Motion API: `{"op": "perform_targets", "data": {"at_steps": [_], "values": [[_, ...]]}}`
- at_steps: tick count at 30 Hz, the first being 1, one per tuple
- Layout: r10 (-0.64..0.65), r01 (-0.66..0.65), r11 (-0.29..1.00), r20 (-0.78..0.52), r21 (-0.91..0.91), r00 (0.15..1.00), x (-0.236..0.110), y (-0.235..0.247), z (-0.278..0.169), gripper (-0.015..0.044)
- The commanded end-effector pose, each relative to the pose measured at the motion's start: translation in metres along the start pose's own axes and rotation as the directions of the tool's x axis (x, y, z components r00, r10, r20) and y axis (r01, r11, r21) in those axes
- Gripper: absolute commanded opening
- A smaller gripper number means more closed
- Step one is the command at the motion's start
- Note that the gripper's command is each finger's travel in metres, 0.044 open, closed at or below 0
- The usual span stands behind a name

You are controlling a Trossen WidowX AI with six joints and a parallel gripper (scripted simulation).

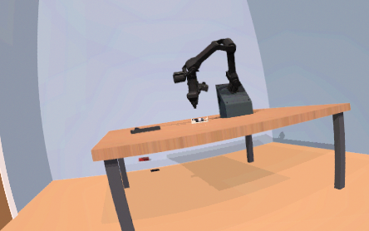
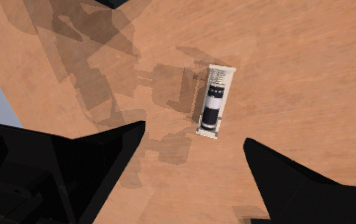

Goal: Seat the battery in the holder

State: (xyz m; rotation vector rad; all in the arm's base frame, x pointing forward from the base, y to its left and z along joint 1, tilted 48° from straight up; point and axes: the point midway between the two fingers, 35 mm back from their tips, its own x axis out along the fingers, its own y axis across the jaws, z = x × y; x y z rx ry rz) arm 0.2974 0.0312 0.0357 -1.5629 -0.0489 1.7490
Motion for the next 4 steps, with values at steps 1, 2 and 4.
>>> {"op": "perform_targets", "data": {"at_steps": [1,2,4], "values": [[-0.001,0.001,1.000,0.000,-0.004,1.000,-0.0005,-0.0003,0.0001,0.0440],[-0.001,0.001,1.000,0.000,-0.004,1.000,-0.0005,-0.0003,0.0001,0.0440],[-0.001,0.001,1.000,0.000,-0.004,1.000,-0.0005,-0.0003,0.0001,0.0440]]}}
